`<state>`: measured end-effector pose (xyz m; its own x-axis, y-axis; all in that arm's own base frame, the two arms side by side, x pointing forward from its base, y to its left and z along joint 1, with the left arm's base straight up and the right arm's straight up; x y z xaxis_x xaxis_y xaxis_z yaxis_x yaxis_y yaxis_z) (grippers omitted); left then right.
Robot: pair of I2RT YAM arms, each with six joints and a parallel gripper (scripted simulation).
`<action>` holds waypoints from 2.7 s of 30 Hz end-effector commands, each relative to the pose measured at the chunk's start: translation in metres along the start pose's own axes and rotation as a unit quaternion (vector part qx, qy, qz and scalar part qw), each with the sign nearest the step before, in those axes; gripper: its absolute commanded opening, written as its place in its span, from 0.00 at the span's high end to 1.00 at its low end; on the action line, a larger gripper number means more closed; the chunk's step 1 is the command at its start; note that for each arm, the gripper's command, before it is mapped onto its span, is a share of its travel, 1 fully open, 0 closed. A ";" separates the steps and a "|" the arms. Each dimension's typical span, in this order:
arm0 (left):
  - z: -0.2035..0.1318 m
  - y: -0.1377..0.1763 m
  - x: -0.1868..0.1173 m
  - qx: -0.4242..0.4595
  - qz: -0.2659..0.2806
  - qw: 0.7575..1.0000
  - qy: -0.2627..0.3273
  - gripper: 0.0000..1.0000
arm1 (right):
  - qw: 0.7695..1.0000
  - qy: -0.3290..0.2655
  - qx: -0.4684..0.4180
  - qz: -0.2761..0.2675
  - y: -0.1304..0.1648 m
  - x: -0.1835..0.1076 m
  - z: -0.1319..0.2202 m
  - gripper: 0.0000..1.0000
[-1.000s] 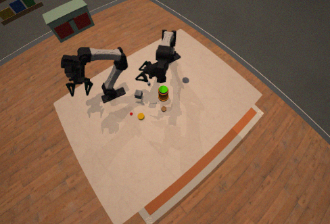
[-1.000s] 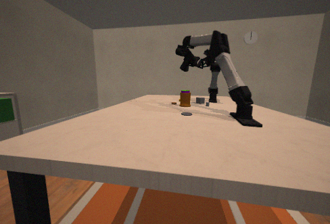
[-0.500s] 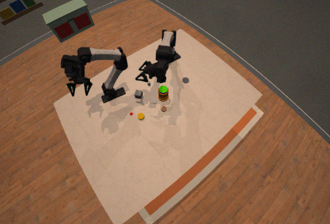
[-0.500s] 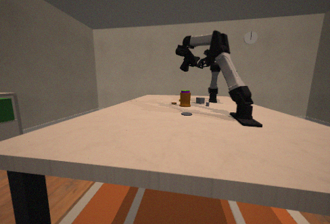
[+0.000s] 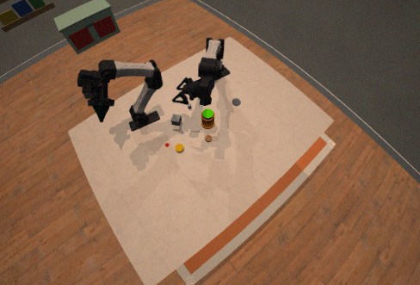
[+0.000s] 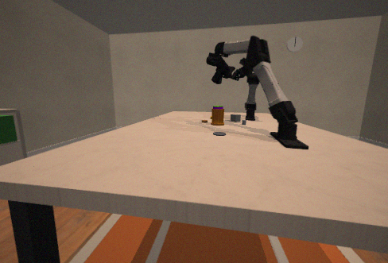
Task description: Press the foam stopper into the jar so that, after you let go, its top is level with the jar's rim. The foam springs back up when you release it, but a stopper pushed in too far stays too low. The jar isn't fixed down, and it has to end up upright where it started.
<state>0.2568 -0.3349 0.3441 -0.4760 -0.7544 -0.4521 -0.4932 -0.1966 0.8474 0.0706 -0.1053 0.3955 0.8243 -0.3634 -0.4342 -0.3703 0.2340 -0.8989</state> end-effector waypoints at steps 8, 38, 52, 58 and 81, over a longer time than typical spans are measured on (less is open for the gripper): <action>0.002 -0.008 -0.012 0.001 -0.007 1.000 0.016 0.02 | 1.000 0.004 -0.015 0.009 -0.004 0.017 -0.014 1.00; 0.032 -0.104 -0.060 -0.105 -0.029 0.992 0.060 0.02 | 0.985 -0.072 -0.108 -0.113 -0.060 0.135 0.065 1.00; 0.053 -0.138 -0.075 -0.149 -0.032 0.985 0.075 0.02 | 0.969 -0.141 -0.073 -0.189 -0.068 0.150 0.141 1.00; 0.064 -0.149 -0.085 -0.165 -0.032 0.982 0.086 0.02 | 0.957 -0.181 -0.045 -0.221 -0.067 0.146 0.178 1.00; 0.075 -0.184 -0.070 -0.197 -0.030 0.977 0.075 0.02 | 0.948 -0.210 -0.059 -0.230 -0.070 0.133 0.190 1.00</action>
<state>0.3236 -0.1995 0.2144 -0.3301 -0.8133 -0.4792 -0.1891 -0.4404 0.8776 0.2900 0.0004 0.4018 1.0000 -0.0059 0.0040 0.0042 0.0326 -0.9995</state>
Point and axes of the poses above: on each arm, the point where the finger pads meet when closed, its own x axis out along the fingers, its own z axis across the jaws, y = z × x, the point moved 9 cm from there along -x, back along the fingers, and after that the axes turned 2 degrees about x, right-handed, at the moved point
